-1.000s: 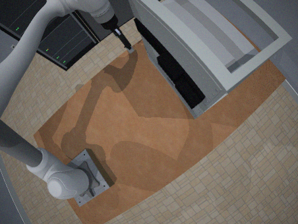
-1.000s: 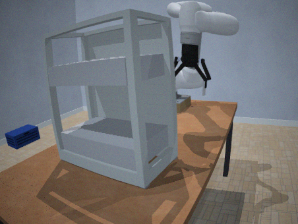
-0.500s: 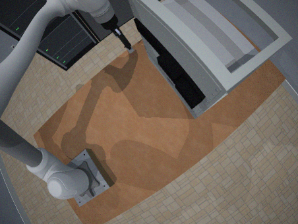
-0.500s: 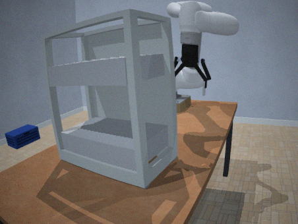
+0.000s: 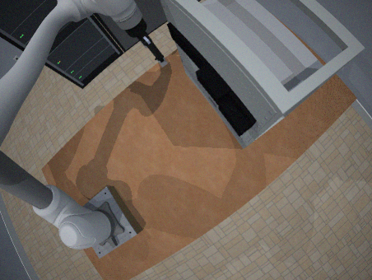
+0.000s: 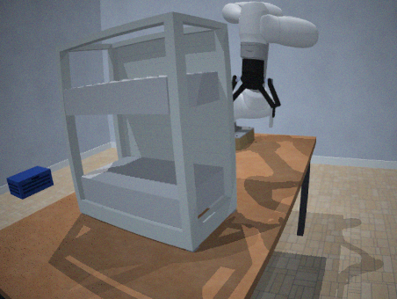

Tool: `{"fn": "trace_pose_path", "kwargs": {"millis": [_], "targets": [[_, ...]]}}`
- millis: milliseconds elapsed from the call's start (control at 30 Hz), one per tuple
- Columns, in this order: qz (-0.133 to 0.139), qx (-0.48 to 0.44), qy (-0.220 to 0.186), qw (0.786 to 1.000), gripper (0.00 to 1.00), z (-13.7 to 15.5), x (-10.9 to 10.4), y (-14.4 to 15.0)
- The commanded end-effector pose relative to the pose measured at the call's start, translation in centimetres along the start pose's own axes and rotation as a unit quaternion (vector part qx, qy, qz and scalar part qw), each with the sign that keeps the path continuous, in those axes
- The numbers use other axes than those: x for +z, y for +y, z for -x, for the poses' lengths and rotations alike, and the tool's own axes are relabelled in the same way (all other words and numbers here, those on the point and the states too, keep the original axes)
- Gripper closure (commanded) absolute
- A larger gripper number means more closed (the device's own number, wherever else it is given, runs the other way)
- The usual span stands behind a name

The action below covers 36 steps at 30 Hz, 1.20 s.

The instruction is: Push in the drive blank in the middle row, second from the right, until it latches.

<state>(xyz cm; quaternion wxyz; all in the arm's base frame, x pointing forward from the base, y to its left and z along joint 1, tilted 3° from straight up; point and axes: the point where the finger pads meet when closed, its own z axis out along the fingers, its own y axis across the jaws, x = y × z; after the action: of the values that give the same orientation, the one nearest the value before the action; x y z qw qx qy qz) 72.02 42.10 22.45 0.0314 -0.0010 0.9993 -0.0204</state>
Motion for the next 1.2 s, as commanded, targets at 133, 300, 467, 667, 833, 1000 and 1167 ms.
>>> {"fn": "trace_pose_path", "kwargs": {"millis": [133,300,467,667,833,1000,1167], "targets": [[-0.017,-0.019,-0.018,1.0,0.0,-0.5,-0.4,-1.2],[-0.032,-0.035,-0.034,0.998,0.0,-0.9,-0.7,-2.2],[-0.066,-0.071,-0.07,0.993,0.0,-1.9,-1.4,-4.6],[-0.121,-0.129,-0.129,0.976,0.0,-3.6,-2.5,-8.5],[-0.152,-0.162,-0.162,0.961,0.0,-4.5,-3.1,-10.7],[-0.207,-0.218,-0.219,0.928,0.0,-6.2,-4.3,-14.6],[-0.258,-0.272,-0.274,0.886,0.0,-7.9,-5.4,-18.5]]}}
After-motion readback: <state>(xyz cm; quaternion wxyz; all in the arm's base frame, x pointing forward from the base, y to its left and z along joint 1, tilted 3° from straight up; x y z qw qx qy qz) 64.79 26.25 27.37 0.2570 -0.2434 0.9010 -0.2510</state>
